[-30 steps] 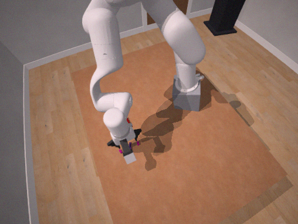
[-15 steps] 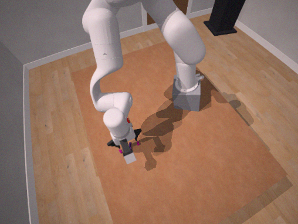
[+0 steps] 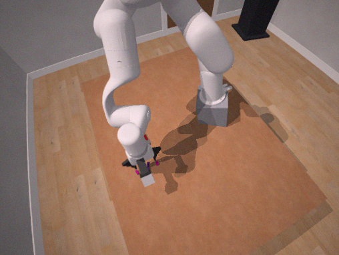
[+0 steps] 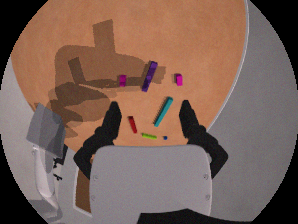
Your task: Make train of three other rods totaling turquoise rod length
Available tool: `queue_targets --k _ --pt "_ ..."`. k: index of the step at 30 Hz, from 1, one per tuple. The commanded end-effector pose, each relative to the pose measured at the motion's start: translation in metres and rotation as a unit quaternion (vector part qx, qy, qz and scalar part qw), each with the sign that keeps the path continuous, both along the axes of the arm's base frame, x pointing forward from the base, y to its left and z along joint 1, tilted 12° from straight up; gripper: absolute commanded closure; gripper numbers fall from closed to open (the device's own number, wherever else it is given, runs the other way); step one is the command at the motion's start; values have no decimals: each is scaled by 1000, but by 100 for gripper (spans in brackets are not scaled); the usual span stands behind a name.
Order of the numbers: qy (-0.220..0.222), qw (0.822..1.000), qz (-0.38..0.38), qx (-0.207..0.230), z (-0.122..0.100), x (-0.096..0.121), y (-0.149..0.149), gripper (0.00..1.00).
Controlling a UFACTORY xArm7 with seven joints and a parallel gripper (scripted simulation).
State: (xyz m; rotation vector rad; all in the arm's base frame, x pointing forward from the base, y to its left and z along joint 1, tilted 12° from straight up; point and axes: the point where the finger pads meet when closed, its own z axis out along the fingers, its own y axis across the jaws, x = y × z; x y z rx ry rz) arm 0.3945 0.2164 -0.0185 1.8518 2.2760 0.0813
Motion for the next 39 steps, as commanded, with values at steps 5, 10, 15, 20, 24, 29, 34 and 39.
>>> queue_targets --k 5,10,15,20,24,29,34,39 --pt "-1 1000 1 1 1 1 1 0" --pt "-2 1000 -12 3 1 1 1 0" --pt "-4 999 -45 9 1 2 0 0" --pt "-10 991 -129 25 1 5 -3 0" --pt "-14 983 -182 35 1 6 -4 0" --pt "-19 968 -247 47 1 9 -6 0" --pt "-23 950 -306 57 1 11 -7 0" --pt "-29 927 -368 69 1 13 -9 0"
